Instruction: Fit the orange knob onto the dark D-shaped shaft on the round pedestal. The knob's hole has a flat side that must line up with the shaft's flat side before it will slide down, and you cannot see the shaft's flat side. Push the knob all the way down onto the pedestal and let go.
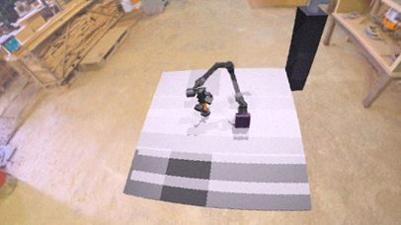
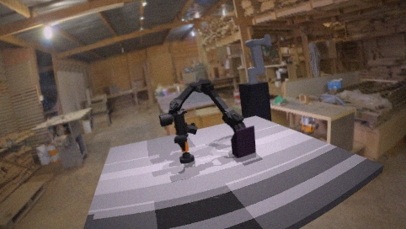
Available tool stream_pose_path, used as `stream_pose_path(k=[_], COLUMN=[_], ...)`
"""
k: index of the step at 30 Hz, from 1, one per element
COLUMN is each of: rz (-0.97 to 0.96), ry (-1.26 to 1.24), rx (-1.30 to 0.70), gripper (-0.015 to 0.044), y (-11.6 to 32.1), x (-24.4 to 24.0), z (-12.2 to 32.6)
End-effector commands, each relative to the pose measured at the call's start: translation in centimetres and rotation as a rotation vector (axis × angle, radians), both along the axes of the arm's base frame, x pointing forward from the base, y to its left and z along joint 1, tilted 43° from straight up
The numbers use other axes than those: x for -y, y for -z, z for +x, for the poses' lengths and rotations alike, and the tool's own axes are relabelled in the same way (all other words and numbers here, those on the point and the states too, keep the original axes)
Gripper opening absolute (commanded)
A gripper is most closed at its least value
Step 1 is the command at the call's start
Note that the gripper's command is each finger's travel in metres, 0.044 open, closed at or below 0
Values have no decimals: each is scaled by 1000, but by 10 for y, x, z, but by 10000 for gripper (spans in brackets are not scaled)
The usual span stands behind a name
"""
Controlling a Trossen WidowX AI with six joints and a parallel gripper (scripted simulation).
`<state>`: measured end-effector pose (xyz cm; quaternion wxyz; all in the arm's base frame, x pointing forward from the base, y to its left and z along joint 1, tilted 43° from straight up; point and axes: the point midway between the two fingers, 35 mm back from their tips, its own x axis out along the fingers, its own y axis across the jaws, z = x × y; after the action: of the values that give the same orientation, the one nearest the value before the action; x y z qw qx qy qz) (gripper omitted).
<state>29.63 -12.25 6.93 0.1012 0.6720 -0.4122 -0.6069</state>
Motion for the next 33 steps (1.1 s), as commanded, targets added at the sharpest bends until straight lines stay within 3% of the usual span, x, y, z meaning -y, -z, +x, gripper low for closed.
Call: stream_pose_path(k=[1, 15, 33], rz=[-1, 15, 15], ry=[-3, -157, -157], rx=[-2, -143, -144], gripper=[0, 0, 0], y=[0, -3, 0], x=[-1, -1, 0], z=[0, 2, 0])
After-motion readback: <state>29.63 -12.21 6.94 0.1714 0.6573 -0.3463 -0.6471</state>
